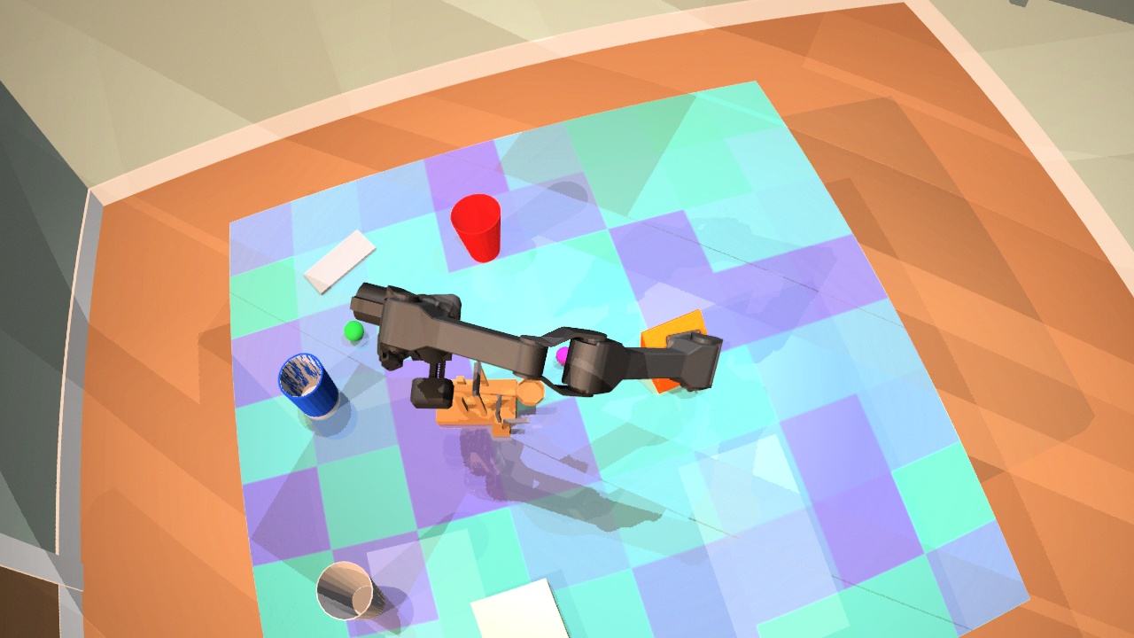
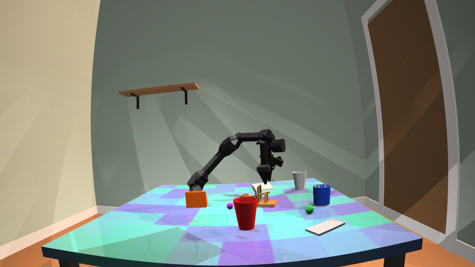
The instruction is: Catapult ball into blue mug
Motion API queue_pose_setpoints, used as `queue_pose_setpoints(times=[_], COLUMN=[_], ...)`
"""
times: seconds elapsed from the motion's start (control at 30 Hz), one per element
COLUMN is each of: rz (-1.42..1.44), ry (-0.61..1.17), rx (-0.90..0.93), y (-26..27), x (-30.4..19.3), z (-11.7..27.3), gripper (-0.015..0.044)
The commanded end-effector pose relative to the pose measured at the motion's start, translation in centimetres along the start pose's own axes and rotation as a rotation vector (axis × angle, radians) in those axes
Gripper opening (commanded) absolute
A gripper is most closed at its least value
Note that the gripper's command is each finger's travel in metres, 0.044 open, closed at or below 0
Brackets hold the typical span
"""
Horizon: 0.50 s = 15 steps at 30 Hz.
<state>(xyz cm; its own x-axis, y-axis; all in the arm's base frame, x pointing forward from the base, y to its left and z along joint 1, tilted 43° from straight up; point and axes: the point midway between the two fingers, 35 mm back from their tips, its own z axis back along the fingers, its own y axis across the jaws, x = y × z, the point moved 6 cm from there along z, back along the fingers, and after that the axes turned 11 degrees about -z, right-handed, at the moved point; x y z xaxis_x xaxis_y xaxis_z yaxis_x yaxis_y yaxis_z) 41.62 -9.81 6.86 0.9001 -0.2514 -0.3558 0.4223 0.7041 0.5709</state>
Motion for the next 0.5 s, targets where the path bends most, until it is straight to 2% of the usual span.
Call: queue_pose_setpoints(times=[0.0, 0.47], rz=[0.011, 0.015], ry=[0.01, 0.01], rx=[0.001, 0.001], y=[0.2, 0.2], x=[-0.1, 0.0], z=[-3.2, -5.1], gripper=[0.044, 0.044])
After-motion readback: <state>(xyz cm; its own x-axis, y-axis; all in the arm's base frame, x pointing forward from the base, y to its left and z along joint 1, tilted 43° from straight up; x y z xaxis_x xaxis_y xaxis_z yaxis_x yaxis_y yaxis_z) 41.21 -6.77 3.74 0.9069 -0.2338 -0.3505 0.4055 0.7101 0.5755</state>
